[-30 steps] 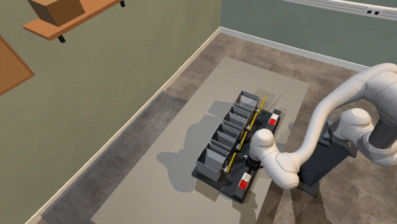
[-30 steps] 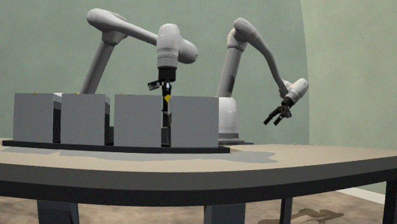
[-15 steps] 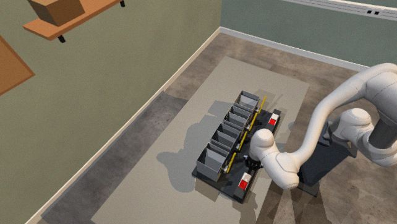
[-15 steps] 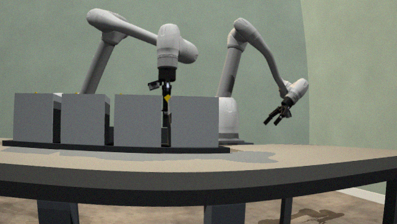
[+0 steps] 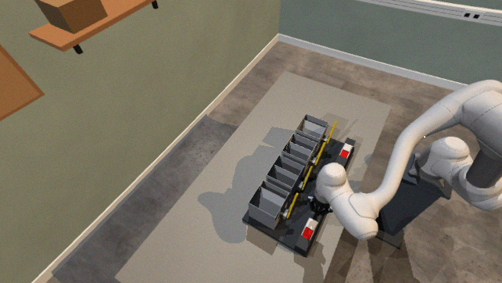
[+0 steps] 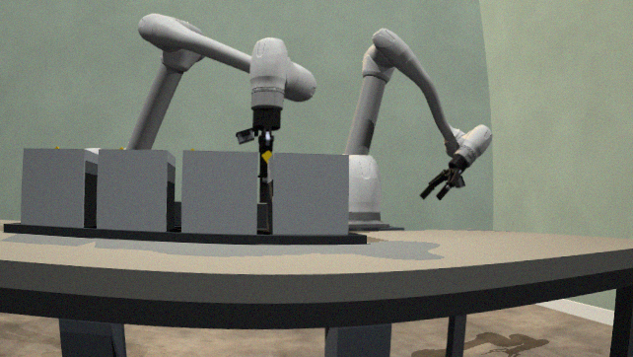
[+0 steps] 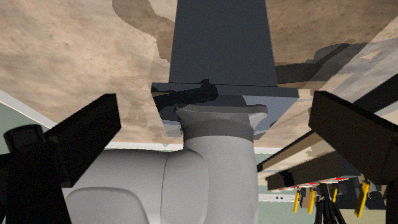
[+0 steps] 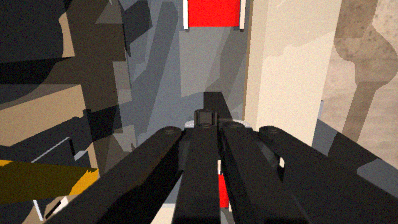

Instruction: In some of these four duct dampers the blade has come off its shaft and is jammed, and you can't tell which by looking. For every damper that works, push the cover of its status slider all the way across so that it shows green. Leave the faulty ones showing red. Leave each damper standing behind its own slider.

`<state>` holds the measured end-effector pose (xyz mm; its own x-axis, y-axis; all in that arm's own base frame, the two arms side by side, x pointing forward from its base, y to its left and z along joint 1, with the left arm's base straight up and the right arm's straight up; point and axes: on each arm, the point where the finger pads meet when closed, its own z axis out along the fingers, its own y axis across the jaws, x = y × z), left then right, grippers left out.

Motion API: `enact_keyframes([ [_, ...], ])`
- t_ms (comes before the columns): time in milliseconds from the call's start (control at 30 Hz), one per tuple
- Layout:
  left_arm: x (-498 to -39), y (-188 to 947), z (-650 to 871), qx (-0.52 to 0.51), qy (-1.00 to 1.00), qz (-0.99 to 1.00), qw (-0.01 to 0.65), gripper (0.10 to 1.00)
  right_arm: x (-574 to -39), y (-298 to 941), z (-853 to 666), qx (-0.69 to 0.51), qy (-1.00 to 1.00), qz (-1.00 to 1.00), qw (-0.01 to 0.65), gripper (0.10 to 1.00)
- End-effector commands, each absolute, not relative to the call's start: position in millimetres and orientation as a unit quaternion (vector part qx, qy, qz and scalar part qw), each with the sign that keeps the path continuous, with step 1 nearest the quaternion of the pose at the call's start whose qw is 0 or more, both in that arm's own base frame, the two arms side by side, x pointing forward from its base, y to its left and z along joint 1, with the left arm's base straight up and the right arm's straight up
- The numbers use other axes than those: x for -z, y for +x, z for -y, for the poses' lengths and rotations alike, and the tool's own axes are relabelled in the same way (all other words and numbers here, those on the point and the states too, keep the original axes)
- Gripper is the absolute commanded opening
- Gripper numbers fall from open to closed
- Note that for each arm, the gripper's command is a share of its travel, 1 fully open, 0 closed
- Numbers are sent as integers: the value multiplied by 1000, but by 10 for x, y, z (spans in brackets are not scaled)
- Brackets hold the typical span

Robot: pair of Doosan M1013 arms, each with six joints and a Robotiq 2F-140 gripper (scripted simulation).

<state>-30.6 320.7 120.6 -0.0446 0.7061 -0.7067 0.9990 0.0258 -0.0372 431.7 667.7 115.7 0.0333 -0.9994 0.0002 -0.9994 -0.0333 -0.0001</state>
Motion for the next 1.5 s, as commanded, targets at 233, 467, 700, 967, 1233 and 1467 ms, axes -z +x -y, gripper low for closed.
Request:
enact_keyframes([
  [233, -1210, -307, -3210, 279, 640, -667, 262, 1000, -1168, 4317, -6699, 0, 719, 695, -1, 99],
  [467, -1210, -307, -3210, 279, 640, -667, 262, 1000, -1168, 4316, -6712, 0, 719, 695, -1, 99],
  [700, -1210, -307, -3210, 279, 640, -667, 262, 1000, -1168, 4316, -6735, 0, 719, 695, -1, 99],
  [967, -1210, -307, -3210, 279, 640, -667, 262, 1000, -1168, 4315, -6764, 0, 719, 695, -1, 99],
  [1233, -1210, -307, -3210, 279, 640, -667, 262, 1000, -1168, 4313, -6798, 0, 719, 695, -1, 99],
  [1467, -1210, -307, -3210, 279, 640, -667, 262, 1000, -1168, 4312, -6836, 0, 719, 695, -1, 99],
])
